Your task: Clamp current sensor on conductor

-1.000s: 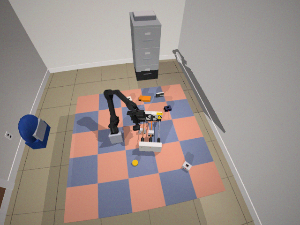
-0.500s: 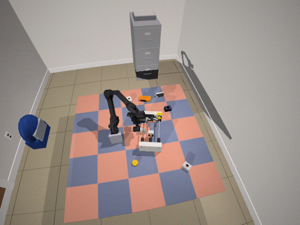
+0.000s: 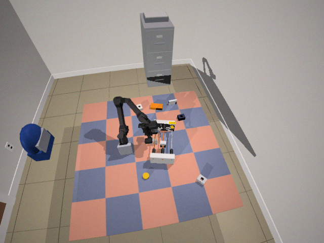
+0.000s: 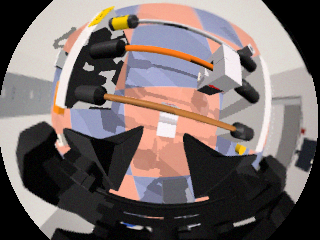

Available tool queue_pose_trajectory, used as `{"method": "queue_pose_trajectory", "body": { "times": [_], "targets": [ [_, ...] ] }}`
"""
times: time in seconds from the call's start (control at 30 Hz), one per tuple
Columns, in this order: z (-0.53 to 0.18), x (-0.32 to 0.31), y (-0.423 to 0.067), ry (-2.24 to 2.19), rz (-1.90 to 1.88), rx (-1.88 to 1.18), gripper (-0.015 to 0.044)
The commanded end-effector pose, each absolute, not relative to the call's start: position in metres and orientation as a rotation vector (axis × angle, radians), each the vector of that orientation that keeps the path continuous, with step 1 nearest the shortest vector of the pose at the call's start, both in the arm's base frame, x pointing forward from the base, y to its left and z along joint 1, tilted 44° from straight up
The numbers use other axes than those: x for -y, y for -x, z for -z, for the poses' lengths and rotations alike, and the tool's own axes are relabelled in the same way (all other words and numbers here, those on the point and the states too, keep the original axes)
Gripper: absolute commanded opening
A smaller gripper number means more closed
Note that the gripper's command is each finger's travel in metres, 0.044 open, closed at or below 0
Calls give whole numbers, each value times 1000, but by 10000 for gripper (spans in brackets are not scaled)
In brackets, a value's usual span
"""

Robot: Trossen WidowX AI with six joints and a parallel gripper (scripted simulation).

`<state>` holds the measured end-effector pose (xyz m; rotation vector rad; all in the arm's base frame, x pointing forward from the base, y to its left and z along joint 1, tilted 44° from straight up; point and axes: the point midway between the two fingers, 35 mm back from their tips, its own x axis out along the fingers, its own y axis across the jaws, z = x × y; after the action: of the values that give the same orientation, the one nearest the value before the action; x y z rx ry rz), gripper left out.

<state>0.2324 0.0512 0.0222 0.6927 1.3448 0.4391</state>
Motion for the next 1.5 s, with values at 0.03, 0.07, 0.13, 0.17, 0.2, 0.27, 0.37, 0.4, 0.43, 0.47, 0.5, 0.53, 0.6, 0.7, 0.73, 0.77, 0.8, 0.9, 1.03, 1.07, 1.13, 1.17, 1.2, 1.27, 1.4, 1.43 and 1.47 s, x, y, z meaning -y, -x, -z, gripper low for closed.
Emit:
{"method": "queue_pose_trajectory", "body": {
  "times": [0.03,0.07,0.13,0.17,0.2,0.27,0.37,0.4,0.43,0.47,0.5,0.53,0.6,0.7,0.73,0.77,0.8,0.9,1.03,1.07,1.13,1.17,1.2,1.27,1.4,1.43,1.47],
  "targets": [
    [-15,-57,-232,-697,-434,-1352,280],
    [-14,-59,-232,-697,-434,-1352,280],
    [-12,-61,-233,-698,-435,-1351,280],
    [-10,-62,-233,-698,-435,-1351,280],
    [-9,-63,-233,-699,-436,-1351,280],
    [-7,-66,-233,-700,-437,-1351,280],
    [-10,-64,-234,-696,-443,-1345,253],
    [-10,-64,-234,-696,-443,-1345,227],
    [-10,-64,-234,-696,-443,-1345,201],
    [-10,-64,-234,-696,-443,-1345,194],
    [-10,-64,-234,-696,-443,-1345,188],
    [-10,-64,-234,-696,-443,-1345,181],
    [-10,-64,-234,-696,-443,-1345,168],
    [-10,-64,-234,-696,-443,-1345,148],
    [-10,-64,-234,-696,-443,-1345,141],
    [-10,-64,-234,-696,-443,-1345,134],
    [-10,-64,-234,-696,-443,-1345,128],
    [-10,-64,-234,-696,-443,-1345,108],
    [-11,-62,-234,-699,-437,-1350,22],
    [-11,-62,-233,-699,-437,-1350,0],
    [-12,-62,-230,-699,-437,-1351,0],
    [-13,-63,-228,-699,-437,-1351,0],
    [-13,-63,-225,-699,-437,-1351,0],
    [-15,-63,-219,-700,-437,-1351,0],
    [-18,-64,-205,-700,-436,-1352,0],
    [-18,-64,-201,-700,-436,-1353,0],
    [-19,-64,-198,-700,-436,-1353,0]
  ]
}}
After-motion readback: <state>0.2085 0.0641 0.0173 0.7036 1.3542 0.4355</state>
